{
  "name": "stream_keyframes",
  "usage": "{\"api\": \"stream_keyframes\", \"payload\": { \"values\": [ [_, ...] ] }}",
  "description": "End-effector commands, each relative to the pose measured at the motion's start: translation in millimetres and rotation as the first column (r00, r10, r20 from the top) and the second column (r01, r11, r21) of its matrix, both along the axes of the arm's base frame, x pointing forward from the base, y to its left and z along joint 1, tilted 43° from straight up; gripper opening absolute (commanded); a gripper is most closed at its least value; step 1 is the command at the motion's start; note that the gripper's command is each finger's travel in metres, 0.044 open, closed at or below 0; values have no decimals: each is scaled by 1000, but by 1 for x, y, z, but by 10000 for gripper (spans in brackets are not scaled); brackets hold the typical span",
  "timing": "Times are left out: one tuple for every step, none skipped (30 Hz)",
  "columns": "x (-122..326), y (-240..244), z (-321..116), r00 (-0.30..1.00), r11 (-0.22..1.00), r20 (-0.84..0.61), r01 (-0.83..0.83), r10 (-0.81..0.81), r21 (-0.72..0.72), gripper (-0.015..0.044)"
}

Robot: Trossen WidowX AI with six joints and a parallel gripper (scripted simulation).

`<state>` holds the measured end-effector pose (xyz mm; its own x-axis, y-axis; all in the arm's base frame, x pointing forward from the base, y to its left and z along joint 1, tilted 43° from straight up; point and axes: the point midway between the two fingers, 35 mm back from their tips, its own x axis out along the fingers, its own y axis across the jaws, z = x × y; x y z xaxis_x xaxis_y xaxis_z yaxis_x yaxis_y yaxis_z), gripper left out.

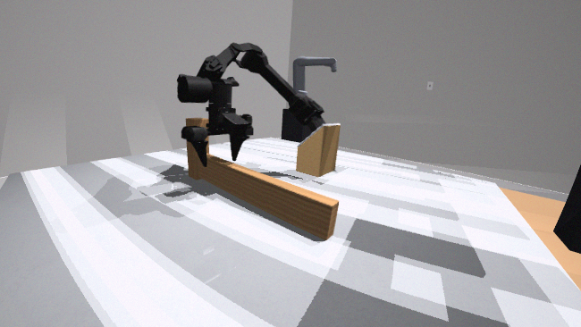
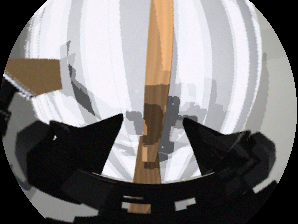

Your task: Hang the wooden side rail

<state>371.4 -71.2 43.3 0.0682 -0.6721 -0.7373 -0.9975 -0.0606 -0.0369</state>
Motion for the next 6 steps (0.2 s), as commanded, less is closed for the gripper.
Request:
{"api": "stream_keyframes", "payload": {
  "values": [
    [0,0,1,1000,1000,1,-1,1,0,440],
    [0,0,1,1000,1000,1,-1,1,0,440],
    [0,0,1,1000,1000,1,-1,1,0,440],
    [0,0,1,1000,1000,1,-1,1,0,440],
    [0,0,1,1000,1000,1,-1,1,0,440],
    [0,0,1,1000,1000,1,-1,1,0,440]
  ]
}}
